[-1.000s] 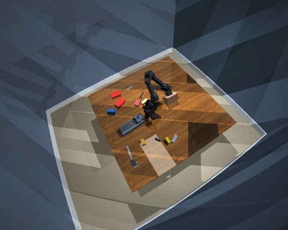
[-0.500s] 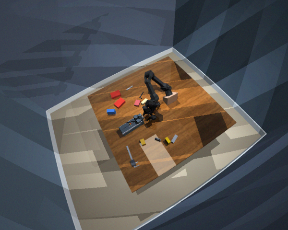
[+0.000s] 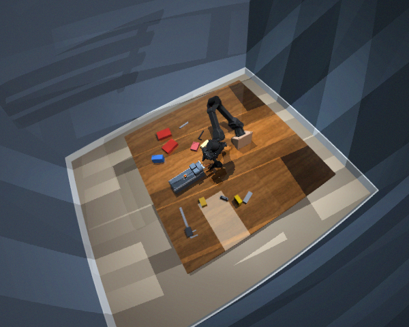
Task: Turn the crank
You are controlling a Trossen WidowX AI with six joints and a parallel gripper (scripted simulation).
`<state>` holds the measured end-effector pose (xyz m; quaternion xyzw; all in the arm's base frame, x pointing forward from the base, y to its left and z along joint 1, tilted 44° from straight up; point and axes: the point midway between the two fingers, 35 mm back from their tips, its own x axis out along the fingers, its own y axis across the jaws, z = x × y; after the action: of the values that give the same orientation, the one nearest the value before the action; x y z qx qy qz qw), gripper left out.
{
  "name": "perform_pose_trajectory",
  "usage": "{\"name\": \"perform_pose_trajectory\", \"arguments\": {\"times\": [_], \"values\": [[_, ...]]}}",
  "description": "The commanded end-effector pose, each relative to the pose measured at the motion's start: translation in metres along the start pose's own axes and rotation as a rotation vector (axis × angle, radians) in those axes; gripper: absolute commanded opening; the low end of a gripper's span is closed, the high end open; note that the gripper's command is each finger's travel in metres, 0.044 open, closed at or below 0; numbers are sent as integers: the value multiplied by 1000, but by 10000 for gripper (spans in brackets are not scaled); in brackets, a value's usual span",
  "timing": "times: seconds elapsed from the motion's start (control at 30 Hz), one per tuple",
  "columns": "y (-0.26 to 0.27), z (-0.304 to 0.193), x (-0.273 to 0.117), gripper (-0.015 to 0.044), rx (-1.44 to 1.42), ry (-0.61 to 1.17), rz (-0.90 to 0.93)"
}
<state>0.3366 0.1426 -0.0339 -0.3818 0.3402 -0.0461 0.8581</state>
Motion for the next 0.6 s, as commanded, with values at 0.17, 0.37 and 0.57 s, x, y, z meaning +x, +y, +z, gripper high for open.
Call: {"name": "perform_pose_trajectory", "arguments": {"times": [0.17, 0.37, 0.57], "values": [[2, 33, -26, 440, 30, -11, 12], [2, 57, -56, 440, 10, -2, 8], [-1, 70, -58, 440, -2, 7, 8]]}}
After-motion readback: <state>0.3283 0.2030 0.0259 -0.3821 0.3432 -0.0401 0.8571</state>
